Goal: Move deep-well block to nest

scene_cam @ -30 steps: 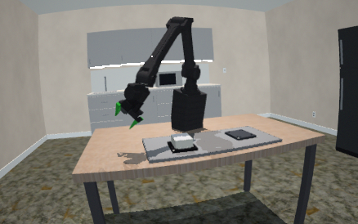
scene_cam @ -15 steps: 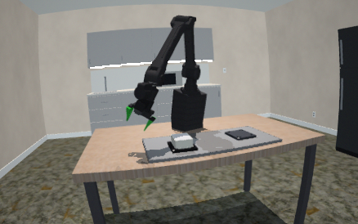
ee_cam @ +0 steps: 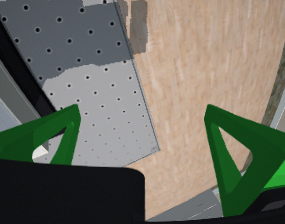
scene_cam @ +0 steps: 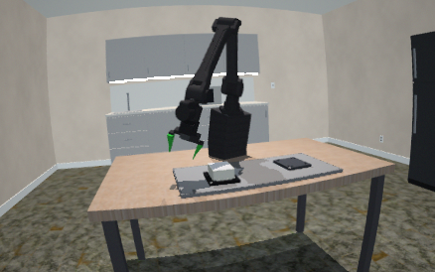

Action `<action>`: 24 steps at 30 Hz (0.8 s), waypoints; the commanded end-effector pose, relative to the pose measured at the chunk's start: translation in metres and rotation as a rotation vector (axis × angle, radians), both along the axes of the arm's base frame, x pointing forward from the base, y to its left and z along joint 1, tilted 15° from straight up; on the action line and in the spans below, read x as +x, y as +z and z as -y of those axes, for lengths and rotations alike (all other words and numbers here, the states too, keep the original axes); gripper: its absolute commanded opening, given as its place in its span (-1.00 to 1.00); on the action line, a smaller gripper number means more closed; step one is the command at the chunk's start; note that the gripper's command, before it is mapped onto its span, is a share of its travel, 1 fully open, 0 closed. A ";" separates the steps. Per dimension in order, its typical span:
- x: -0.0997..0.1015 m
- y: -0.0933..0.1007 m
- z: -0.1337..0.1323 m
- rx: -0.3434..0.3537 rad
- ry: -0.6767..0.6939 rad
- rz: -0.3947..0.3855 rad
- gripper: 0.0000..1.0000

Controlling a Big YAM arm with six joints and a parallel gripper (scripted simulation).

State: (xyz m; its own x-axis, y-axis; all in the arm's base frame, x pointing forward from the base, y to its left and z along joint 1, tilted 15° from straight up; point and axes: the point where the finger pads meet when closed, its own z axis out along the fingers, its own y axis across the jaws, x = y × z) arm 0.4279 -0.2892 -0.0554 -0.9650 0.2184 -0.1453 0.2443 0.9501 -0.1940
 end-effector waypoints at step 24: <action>0.018 0.022 -0.106 0.191 0.249 0.138 1.00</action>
State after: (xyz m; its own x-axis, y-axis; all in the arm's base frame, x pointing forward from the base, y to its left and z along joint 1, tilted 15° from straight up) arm 0.4334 -0.1928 -0.0532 -0.9767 0.0642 -0.2047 0.0592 0.9978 0.0305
